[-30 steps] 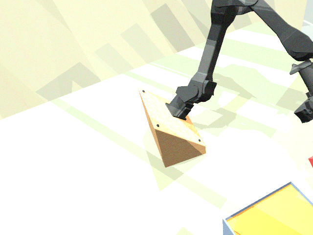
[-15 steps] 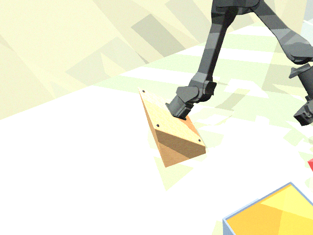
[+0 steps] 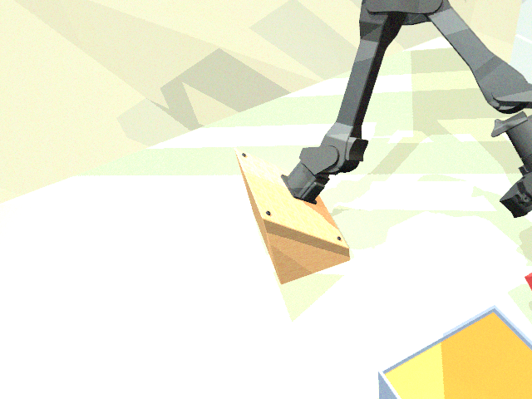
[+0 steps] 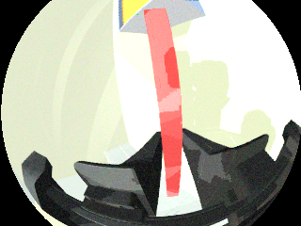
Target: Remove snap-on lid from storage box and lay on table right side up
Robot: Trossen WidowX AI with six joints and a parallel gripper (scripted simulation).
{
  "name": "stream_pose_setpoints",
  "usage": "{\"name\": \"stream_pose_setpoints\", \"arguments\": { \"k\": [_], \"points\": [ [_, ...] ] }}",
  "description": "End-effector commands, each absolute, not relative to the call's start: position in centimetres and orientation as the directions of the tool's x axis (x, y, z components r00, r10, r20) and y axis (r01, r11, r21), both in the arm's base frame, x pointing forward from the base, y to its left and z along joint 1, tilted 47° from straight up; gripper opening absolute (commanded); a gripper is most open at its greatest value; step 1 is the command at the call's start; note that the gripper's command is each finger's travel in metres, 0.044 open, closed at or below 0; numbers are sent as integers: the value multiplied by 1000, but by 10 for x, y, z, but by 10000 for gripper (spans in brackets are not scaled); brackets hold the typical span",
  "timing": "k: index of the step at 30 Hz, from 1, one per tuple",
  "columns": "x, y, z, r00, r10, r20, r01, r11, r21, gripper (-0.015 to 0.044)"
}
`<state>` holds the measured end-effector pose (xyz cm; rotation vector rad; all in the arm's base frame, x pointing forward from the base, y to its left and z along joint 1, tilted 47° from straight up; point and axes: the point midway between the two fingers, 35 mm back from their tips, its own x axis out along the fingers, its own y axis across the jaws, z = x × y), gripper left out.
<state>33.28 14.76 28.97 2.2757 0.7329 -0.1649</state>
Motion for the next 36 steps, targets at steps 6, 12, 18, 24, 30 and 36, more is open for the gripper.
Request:
{"name": "stream_pose_setpoints", "arguments": {
  "k": [6,12,18,24,30,36],
  "points": [
    [332,156,279,820,464,-334,565,-566,600,0],
    [333,159,276,820,464,-334,565,-567,600,0],
    [333,163,272,820,464,-334,565,-567,600,0],
    [334,166,269,820,464,-334,565,-567,600,0],
    [334,170,266,820,464,-333,565,-567,600,0],
    [335,173,263,820,464,-333,565,-567,599,0]
  ]
}}
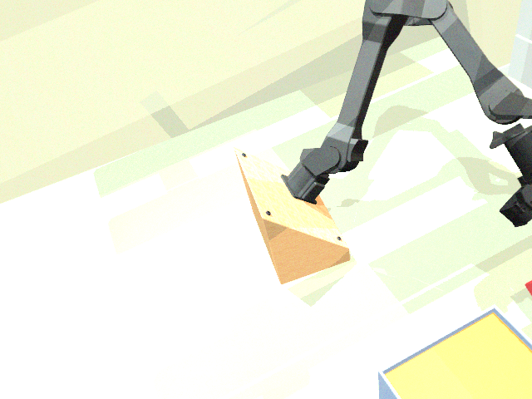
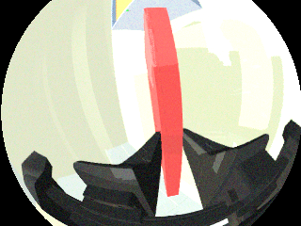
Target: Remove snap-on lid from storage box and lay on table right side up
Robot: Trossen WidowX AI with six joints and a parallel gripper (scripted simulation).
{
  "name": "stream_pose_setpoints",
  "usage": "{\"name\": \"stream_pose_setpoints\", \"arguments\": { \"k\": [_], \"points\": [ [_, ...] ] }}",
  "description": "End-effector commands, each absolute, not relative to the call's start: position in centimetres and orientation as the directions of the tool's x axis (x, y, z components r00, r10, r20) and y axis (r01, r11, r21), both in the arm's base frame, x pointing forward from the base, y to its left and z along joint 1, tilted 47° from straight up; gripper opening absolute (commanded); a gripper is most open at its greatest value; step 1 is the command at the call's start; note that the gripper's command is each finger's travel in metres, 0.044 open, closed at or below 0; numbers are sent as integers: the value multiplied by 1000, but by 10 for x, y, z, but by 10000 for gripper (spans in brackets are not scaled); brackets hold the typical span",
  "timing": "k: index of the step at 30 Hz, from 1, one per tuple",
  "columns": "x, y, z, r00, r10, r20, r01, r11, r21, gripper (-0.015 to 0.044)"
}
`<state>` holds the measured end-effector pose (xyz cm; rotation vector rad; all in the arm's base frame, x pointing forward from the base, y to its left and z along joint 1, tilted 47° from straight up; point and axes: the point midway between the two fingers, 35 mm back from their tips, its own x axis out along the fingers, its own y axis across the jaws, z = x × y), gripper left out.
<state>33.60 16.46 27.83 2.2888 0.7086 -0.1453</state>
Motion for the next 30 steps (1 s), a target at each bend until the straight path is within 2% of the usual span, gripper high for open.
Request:
{"name": "stream_pose_setpoints", "arguments": {
  "k": [1,30],
  "points": [
    [335,174,262,820,465,-333,565,-567,599,0],
    [337,191,247,820,465,-333,565,-568,599,0]
  ]
}}
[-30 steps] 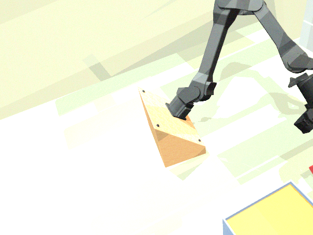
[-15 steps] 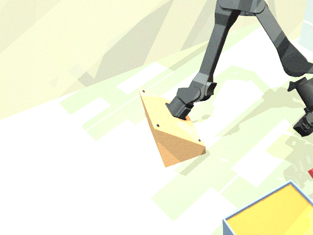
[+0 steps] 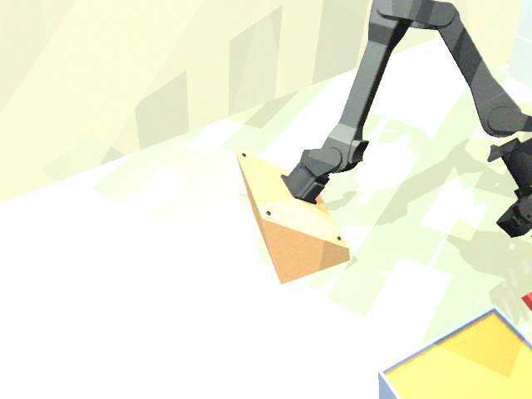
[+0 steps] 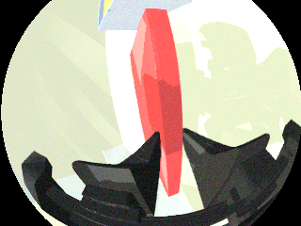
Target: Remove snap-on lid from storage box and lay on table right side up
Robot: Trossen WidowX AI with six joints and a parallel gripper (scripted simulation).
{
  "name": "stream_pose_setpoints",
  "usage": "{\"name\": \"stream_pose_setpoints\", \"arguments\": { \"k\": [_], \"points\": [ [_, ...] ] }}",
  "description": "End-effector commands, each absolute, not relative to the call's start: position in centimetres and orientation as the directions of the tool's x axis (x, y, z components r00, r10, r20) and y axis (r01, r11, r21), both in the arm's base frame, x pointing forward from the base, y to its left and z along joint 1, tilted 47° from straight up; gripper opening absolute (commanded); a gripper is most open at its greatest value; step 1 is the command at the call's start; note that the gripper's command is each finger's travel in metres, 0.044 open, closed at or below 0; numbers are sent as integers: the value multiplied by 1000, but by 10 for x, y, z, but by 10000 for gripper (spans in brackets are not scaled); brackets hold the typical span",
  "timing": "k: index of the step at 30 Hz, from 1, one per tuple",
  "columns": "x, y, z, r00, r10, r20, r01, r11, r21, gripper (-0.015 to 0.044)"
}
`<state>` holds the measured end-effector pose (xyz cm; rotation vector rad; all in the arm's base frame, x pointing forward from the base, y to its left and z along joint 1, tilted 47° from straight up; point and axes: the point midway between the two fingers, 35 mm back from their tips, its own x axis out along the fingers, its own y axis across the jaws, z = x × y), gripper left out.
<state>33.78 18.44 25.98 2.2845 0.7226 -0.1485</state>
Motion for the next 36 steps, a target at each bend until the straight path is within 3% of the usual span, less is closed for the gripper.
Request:
{"name": "stream_pose_setpoints", "arguments": {
  "k": [1,8,18,20,26,36],
  "points": [
    [337,191,246,820,465,-333,565,-568,599,0],
    [337,195,242,820,465,-333,565,-568,598,0],
    [338,189,257,821,465,-333,565,-568,599,263],
    [338,189,257,821,465,-333,565,-568,599,275],
    [328,189,253,820,465,-333,565,-568,598,433],
    [308,189,251,820,465,-333,566,-568,598,440]
  ]
}}
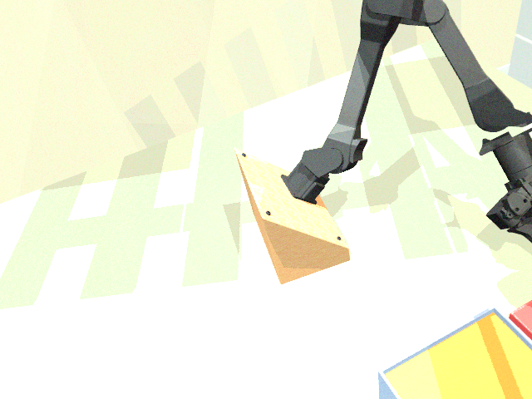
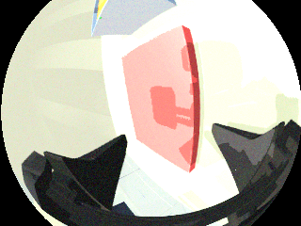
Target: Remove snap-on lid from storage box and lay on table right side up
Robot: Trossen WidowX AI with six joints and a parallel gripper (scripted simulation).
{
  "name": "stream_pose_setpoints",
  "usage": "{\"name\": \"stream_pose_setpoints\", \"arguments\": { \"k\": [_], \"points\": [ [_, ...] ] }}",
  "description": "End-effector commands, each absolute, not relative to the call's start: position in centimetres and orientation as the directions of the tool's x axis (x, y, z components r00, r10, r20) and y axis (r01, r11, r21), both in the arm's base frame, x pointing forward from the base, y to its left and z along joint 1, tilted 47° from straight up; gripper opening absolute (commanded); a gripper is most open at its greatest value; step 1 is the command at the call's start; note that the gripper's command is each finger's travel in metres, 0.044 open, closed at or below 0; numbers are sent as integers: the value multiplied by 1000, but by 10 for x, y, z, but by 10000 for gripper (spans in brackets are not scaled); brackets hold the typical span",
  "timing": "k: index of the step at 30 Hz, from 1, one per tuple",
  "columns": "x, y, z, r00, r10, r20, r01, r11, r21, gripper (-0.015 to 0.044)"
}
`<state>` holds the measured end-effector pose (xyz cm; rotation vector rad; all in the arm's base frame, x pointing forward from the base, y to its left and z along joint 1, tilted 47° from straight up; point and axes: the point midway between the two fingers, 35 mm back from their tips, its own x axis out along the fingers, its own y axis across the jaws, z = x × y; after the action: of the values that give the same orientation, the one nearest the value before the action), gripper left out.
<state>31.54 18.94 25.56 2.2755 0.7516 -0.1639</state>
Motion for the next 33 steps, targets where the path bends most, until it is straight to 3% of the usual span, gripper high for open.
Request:
{"name": "stream_pose_setpoints", "arguments": {
  "k": [1,33],
  "points": [
    [306,189,250,820,465,-334,566,-568,597,440],
    [264,175,264,819,465,-334,566,-569,596,440]
  ]
}}
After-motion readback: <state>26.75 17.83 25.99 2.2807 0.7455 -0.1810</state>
